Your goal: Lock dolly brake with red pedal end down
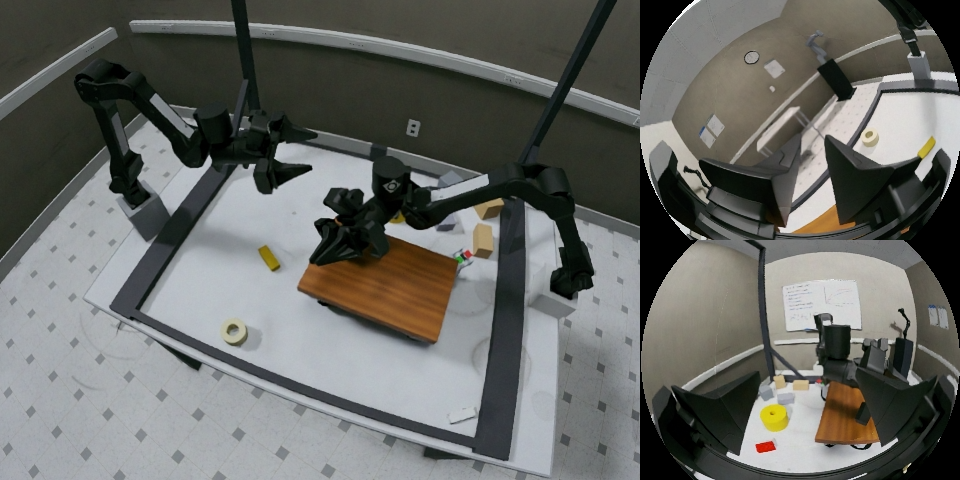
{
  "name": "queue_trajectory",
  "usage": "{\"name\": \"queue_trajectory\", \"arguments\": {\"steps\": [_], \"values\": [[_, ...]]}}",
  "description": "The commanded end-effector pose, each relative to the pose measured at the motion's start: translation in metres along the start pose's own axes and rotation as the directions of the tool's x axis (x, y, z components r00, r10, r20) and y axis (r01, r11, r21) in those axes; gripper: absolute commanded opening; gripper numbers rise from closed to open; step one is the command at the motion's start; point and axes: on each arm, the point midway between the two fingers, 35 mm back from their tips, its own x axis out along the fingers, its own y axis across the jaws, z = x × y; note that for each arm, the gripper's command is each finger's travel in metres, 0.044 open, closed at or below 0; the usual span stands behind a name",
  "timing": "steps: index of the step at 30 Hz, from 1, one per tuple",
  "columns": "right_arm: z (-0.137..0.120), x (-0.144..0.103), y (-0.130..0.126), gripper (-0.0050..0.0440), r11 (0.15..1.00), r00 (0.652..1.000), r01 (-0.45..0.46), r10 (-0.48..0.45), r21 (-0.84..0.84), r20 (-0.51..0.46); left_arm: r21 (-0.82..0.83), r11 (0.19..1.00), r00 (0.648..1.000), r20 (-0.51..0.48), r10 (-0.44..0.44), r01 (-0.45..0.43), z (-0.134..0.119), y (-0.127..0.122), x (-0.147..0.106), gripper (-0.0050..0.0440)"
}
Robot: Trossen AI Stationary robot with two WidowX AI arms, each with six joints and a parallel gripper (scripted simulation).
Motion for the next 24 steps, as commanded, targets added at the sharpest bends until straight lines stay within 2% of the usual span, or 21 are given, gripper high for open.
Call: {"name": "queue_trajectory", "arguments": {"steps": [1,3,10,13,15,19,24], "values": [[0.041,-0.007,-0.045,0.044,0.999,0.999,0.027,-0.026,-0.018,0.019,-0.068,0.993,0.995,0.011,-0.095,0.096,0.017,0.013,-0.012,0.0008],[0.055,-0.017,-0.069,0.044,0.998,0.999,0.05,-0.049,-0.025,0.019,-0.092,0.985,0.989,0.008,-0.147,0.147,0.016,0.01,-0.018,0.0],[0.093,-0.056,-0.127,0.044,0.992,0.993,0.116,-0.115,-0.045,0.017,-0.155,0.945,0.954,-0.03,-0.297,0.289,0.007,0.001,-0.039,0.0],[0.109,-0.078,-0.147,0.044,0.988,0.989,0.144,-0.144,-0.052,0.016,-0.187,0.92,0.931,-0.054,-0.36,0.345,0.002,-0.003,-0.049,0.0],[0.109,-0.078,-0.147,0.044,0.988,0.989,0.144,-0.144,-0.052,0.016,-0.187,0.92,0.931,-0.054,-0.36,0.345,0.002,-0.003,-0.049,0.0],[0.134,-0.118,-0.175,0.044,0.979,0.981,0.193,-0.192,-0.065,0.013,-0.249,0.869,0.88,-0.107,-0.463,0.427,-0.011,-0.007,-0.069,0.0],[0.158,-0.163,-0.192,0.044,0.967,0.97,0.243,-0.243,-0.077,0.011,-0.327,0.81,0.812,-0.17,-0.558,0.487,-0.026,-0.009,-0.092,-0.0002]]}}
